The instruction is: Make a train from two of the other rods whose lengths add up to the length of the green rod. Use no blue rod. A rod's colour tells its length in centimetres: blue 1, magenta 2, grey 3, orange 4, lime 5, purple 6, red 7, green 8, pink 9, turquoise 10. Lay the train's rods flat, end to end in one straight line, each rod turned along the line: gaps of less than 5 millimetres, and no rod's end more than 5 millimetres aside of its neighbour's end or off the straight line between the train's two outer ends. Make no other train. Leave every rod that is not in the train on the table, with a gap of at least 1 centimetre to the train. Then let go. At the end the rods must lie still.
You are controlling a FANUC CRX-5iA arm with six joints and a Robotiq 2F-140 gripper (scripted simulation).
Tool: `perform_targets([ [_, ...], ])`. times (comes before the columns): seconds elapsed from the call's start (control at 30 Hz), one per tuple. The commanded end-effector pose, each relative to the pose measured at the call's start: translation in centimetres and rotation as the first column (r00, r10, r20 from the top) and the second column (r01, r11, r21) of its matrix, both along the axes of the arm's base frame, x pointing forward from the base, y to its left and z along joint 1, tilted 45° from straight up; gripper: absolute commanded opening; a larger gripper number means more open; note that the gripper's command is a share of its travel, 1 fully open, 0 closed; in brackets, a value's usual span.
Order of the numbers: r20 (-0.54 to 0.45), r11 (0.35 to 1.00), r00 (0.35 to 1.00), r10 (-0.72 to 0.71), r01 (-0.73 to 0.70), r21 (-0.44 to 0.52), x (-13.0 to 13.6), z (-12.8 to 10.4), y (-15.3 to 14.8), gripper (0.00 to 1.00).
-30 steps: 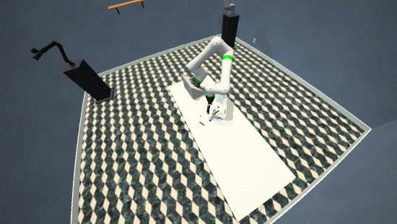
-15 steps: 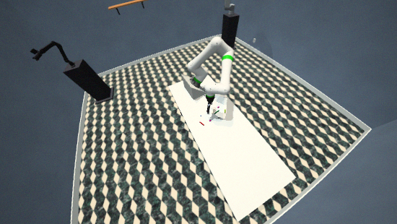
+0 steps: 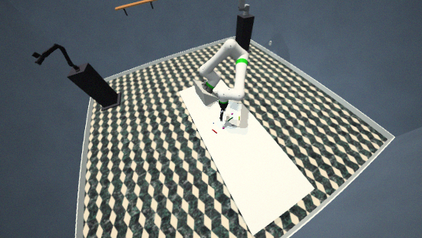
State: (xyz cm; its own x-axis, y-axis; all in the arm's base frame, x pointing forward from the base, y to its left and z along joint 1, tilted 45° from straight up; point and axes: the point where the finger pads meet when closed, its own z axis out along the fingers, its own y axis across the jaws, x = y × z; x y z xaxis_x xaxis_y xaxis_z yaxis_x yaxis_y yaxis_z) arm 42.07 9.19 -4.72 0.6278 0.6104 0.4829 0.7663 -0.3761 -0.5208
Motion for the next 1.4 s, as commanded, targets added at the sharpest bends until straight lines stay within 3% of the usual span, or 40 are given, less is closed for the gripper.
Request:
perform_targets([
  [0.0, 0.0, 1.0, 1.0, 0.0, 0.0, 0.0, 0.02, 0.0, -0.02, 1.0],
  [1.13, -0.013, 1.0, 1.0, -0.014, 0.014, -0.003, 0.02, 0.01, -0.02, 1.0],
  [1.37, -0.148, 0.988, 0.977, -0.155, 0.151, -0.042, 0.03, 0.01, -0.03, 1.0],
])
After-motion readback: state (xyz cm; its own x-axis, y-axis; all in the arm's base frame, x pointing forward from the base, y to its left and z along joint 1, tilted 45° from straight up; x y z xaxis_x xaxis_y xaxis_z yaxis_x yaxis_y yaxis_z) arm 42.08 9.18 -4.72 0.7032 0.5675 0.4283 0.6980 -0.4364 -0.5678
